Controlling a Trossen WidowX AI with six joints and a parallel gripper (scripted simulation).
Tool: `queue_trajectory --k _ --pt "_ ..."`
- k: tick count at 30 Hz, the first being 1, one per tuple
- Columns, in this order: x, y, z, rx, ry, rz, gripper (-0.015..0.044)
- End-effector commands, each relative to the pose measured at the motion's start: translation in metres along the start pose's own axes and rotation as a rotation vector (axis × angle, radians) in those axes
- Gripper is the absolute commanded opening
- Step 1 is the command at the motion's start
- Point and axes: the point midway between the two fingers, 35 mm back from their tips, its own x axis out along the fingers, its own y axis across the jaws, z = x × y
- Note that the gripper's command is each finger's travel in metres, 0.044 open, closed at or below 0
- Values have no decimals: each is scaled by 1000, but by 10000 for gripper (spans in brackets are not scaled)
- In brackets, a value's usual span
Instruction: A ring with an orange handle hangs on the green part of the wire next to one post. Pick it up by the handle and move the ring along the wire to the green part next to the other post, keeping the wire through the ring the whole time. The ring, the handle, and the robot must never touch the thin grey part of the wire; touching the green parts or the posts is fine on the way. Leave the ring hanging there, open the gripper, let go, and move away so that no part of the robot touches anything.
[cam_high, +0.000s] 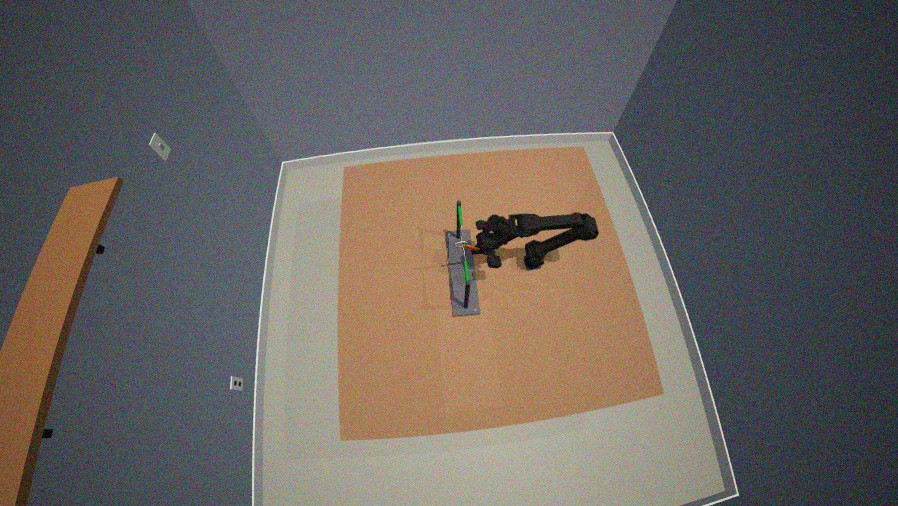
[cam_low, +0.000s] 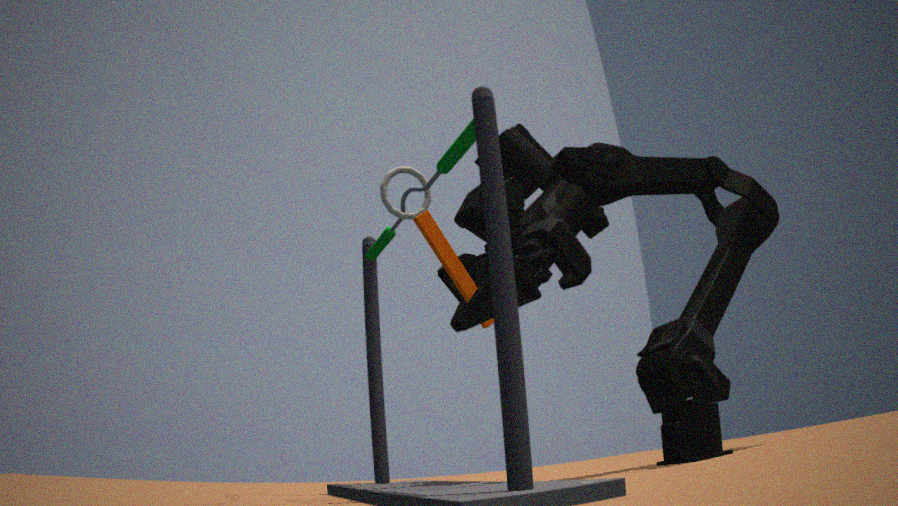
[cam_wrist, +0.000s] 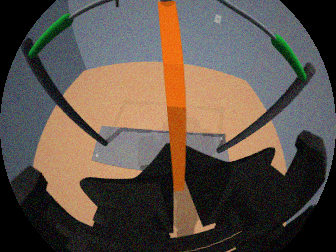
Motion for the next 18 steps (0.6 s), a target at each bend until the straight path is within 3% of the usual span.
queue_trajectory --k 1,18 --pt "0 -4 0 -72 -5 -1 -150" --pt "1 7 -4 -114 -27 8 -150"
